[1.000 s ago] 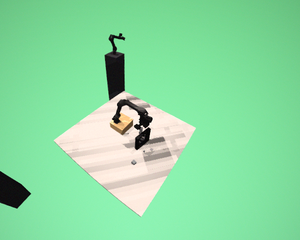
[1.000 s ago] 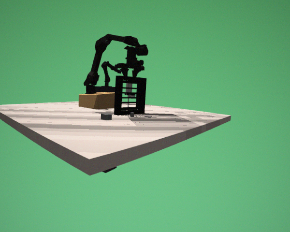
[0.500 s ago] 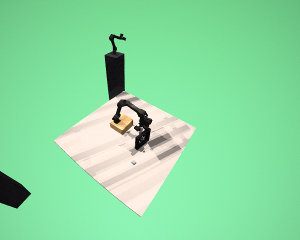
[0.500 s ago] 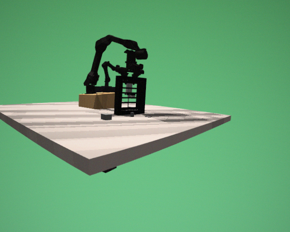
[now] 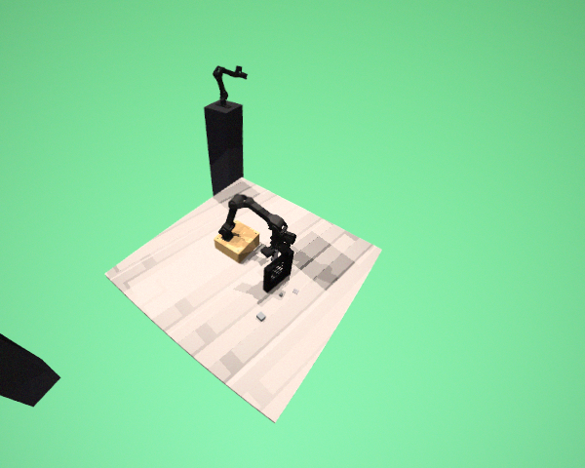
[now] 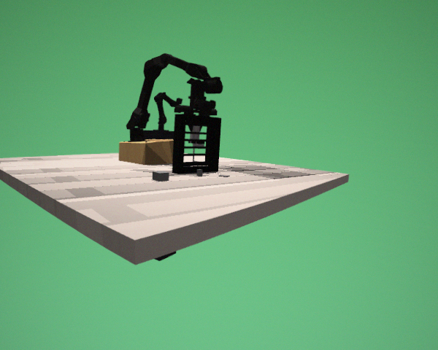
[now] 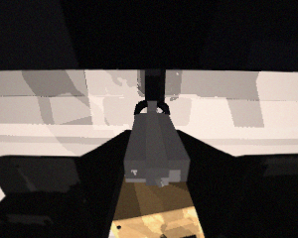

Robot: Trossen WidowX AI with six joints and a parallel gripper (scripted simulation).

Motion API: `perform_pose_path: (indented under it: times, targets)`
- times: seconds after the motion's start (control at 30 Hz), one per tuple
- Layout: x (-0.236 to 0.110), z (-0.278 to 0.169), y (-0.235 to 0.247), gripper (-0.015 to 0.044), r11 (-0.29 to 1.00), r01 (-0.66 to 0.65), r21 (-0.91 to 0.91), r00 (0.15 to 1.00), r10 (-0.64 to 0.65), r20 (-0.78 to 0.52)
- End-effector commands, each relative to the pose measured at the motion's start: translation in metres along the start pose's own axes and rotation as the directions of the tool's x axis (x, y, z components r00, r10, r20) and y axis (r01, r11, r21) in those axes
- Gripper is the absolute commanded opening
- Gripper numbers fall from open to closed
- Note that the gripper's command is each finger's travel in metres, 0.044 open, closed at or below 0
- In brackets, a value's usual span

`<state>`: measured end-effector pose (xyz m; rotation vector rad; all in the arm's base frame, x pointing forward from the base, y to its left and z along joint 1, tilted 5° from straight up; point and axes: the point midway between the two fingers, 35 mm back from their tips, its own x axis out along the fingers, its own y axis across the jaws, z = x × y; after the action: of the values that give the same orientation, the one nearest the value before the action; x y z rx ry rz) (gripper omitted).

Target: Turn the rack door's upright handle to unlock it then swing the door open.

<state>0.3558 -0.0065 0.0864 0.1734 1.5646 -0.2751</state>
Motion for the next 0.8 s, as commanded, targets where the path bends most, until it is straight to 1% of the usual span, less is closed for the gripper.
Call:
perform_pose_path:
  times: [0.0, 0.4, 0.53, 0.6, 0.77]
  targets:
    - [0.0018, -0.0007, -0.0006, 0.0102, 1.000, 0.003, -0.003, 1.000, -0.003, -0.002]
    - [0.0018, -0.0007, -0.0006, 0.0022, 1.000, 0.003, -0.003, 1.000, -0.003, -0.002]
    - [0.0018, -0.0007, -0.0006, 0.0020, 1.000, 0.003, -0.012, 1.000, -0.003, -0.002]
    - [0.0018, -0.0007, -0.0006, 0.0020, 0.997, 0.003, -0.076, 1.000, -0.003, -0.002]
    - [0.0018, -0.0007, -0.0006, 0.0020, 0.948, 0.003, -0.317, 1.000, -0.003, -0.002]
